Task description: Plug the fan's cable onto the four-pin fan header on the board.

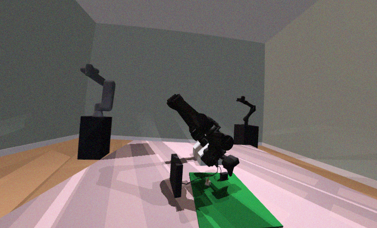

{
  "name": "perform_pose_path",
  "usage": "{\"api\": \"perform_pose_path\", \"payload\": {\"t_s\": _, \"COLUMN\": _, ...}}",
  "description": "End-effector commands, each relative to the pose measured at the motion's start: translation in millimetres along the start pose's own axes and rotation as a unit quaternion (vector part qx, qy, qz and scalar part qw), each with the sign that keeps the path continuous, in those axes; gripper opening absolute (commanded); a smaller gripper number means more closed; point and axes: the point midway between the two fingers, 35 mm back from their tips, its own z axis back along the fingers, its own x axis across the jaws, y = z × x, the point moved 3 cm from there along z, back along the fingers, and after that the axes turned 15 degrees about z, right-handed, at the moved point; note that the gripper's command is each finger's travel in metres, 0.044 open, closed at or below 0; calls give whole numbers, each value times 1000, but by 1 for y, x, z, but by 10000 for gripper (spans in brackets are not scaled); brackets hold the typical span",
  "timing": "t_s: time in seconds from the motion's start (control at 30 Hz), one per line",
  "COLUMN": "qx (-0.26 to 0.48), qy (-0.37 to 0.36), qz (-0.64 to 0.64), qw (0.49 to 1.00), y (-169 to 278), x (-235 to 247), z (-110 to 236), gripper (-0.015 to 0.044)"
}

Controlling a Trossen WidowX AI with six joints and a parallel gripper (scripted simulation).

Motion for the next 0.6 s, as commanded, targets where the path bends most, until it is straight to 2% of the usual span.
{"api": "perform_pose_path", "payload": {"t_s": 0.0, "qx": 0, "qy": 5, "qz": 3, "qw": 1000, "y": -2, "x": -2, "z": -7, "gripper": 440}}
{"api": "perform_pose_path", "payload": {"t_s": 0.43, "qx": -1, "qy": 6, "qz": 3, "qw": 1000, "y": -7, "x": -5, "z": -21, "gripper": 440}}
{"api": "perform_pose_path", "payload": {"t_s": 0.57, "qx": 0, "qy": 2, "qz": 0, "qw": 1000, "y": -7, "x": -4, "z": -18, "gripper": 335}}
